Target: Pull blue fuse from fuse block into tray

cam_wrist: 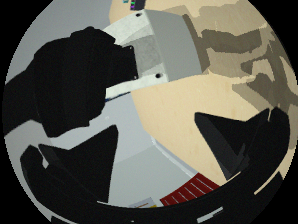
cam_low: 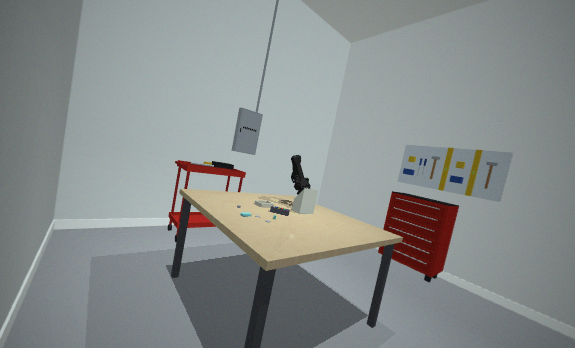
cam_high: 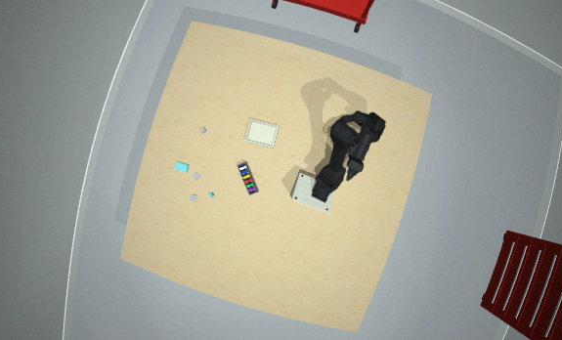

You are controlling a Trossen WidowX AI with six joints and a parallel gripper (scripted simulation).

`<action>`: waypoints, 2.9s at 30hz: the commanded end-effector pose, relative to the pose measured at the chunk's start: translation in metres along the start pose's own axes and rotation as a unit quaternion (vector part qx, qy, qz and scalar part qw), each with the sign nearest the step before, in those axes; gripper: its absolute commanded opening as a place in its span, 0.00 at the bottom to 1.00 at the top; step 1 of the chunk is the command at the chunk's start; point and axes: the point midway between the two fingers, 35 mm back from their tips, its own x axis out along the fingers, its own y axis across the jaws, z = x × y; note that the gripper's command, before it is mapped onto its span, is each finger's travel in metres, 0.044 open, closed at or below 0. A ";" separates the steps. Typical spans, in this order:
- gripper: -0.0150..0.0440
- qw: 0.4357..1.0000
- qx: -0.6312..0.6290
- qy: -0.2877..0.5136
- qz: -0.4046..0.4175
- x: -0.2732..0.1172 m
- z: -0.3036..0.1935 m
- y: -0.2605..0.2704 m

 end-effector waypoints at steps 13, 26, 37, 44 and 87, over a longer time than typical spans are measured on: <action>0.38 0.989 -0.095 0.095 -0.062 -0.016 0.048 -0.069; 0.38 0.946 -0.223 0.153 -0.177 -0.017 0.183 -0.105; 0.38 0.902 -0.299 0.175 -0.257 0.020 0.294 -0.062; 0.38 0.871 -0.361 0.181 -0.280 0.064 0.334 -0.018; 0.38 0.760 -0.358 0.151 -0.520 0.180 0.410 0.053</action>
